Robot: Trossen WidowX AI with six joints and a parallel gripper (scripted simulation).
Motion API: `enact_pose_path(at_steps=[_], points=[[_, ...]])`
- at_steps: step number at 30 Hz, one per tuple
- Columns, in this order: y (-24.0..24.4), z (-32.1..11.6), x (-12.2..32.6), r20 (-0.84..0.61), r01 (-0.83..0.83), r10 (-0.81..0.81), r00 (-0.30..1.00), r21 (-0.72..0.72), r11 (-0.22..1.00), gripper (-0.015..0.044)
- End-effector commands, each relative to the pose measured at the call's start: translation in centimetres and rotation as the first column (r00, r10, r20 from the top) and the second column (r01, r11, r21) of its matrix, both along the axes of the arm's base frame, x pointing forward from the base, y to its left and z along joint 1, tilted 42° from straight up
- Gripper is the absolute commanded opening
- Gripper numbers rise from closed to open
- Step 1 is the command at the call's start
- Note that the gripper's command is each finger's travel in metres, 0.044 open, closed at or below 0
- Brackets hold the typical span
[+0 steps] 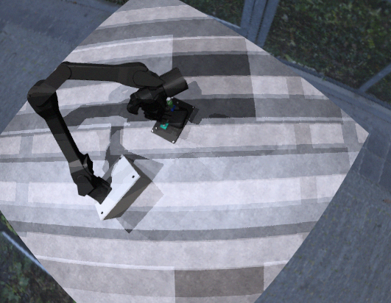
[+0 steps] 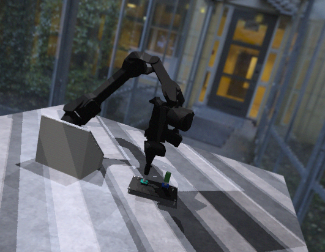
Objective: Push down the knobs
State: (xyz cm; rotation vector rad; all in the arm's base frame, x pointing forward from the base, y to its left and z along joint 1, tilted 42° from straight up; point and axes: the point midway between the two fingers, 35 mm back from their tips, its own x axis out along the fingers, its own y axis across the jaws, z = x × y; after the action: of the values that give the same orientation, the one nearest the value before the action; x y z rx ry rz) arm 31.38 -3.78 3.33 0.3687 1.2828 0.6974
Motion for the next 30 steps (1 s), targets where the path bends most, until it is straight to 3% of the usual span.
enact_pose_path(at_steps=[1,30], points=[[0.04,-0.02,-0.03,-0.002,0.004,-0.004,1.0,0.004,1.0,0.0],[0.54,-0.57,0.06,-0.002,0.004,-0.003,1.0,0.004,1.0,0.0]])
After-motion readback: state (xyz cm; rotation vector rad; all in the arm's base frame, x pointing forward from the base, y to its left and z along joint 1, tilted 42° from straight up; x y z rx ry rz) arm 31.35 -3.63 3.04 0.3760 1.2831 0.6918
